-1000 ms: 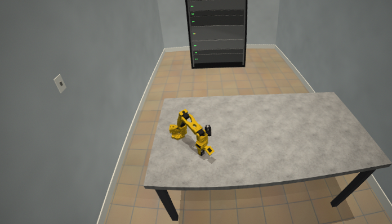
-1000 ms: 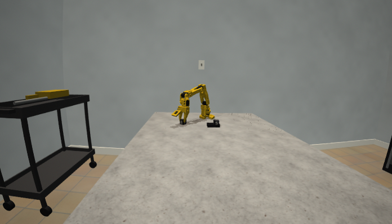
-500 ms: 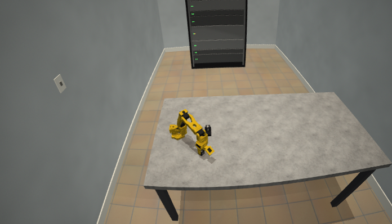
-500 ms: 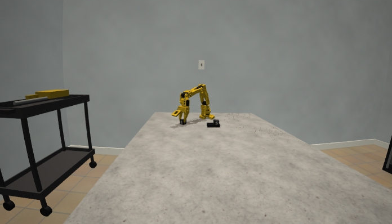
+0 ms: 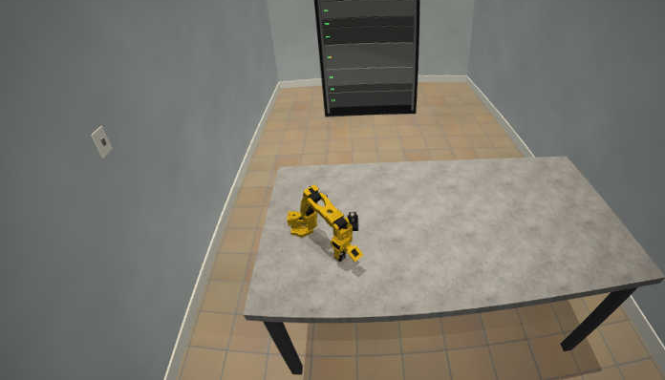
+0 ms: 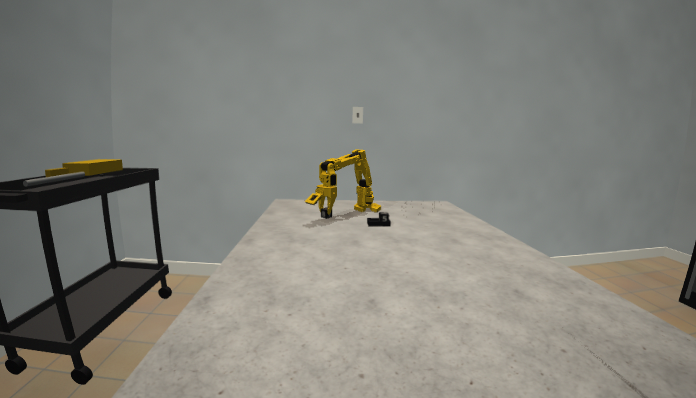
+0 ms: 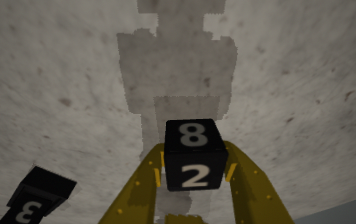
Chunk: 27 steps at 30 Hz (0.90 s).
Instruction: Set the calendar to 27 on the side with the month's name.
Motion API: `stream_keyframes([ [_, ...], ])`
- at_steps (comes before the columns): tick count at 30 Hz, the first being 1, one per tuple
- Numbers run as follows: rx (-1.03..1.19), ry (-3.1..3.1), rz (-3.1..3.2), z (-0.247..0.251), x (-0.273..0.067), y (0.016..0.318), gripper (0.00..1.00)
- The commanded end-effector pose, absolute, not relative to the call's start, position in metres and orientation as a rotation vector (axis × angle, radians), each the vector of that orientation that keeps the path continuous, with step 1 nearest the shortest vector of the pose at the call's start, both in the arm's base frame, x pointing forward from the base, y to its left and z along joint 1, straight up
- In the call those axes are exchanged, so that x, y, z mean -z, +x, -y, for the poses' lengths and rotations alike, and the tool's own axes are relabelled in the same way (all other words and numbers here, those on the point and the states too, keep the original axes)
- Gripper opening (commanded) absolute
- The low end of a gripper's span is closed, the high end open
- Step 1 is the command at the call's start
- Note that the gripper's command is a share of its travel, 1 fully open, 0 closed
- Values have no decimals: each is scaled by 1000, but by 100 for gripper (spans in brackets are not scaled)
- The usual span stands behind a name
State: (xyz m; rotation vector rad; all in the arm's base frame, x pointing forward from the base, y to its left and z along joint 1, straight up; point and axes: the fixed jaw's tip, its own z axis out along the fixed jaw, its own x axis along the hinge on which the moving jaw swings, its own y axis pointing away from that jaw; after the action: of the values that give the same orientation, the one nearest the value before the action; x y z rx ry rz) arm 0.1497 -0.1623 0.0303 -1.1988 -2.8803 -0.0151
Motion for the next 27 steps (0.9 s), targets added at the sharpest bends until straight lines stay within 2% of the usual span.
stream_keyframes([
  [1, -42, -1230, 2947, 170, -53, 156, 0],
  [10, -41, -1230, 2947, 167, -73, 155, 0],
  [27, -41, -1230, 2947, 167, -75, 155, 0],
])
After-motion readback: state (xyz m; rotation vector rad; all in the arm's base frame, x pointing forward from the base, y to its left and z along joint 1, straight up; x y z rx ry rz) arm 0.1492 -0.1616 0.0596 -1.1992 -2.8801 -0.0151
